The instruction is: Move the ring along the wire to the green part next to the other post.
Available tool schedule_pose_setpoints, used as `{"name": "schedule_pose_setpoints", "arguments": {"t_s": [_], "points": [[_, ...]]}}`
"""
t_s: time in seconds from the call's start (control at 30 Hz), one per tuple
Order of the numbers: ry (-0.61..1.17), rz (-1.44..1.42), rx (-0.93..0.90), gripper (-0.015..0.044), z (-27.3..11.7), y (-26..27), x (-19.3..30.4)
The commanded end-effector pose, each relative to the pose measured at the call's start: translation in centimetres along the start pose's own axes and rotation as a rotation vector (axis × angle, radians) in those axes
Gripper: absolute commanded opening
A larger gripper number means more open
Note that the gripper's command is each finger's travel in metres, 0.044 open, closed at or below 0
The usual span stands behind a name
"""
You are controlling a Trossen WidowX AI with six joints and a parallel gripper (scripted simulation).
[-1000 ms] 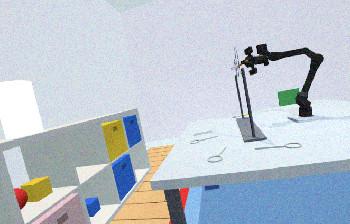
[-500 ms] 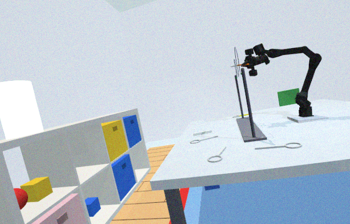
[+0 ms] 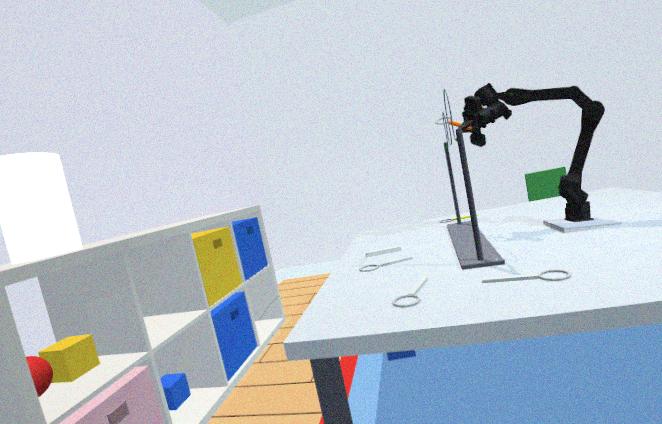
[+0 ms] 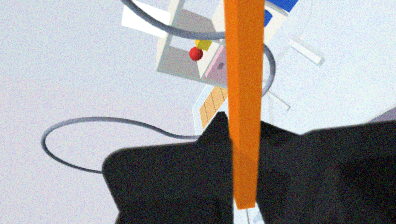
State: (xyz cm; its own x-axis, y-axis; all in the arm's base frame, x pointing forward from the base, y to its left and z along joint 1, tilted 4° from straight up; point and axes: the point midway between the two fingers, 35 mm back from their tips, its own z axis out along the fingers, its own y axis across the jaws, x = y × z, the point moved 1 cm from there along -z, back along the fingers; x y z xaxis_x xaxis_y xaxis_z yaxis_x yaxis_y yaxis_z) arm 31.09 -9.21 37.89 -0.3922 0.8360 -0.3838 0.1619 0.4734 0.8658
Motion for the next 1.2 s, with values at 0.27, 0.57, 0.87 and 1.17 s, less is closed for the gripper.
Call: {"name": "schedule_pose_setpoints", "arguments": {"t_s": [0.27,0.57,0.87,1.17], "points": [[-0.012,-0.213,0.129,-0.0150,0.0,-1.4,-0.2],[-0.021,-0.375,0.229,-0.0150,-0.2,-2.5,-0.6],[-0.032,-0.537,0.329,-0.0150,-0.4,-3.5,-1.0],[-0.044,-0.699,0.429,-0.0150,-0.7,-4.4,-1.7]]}}
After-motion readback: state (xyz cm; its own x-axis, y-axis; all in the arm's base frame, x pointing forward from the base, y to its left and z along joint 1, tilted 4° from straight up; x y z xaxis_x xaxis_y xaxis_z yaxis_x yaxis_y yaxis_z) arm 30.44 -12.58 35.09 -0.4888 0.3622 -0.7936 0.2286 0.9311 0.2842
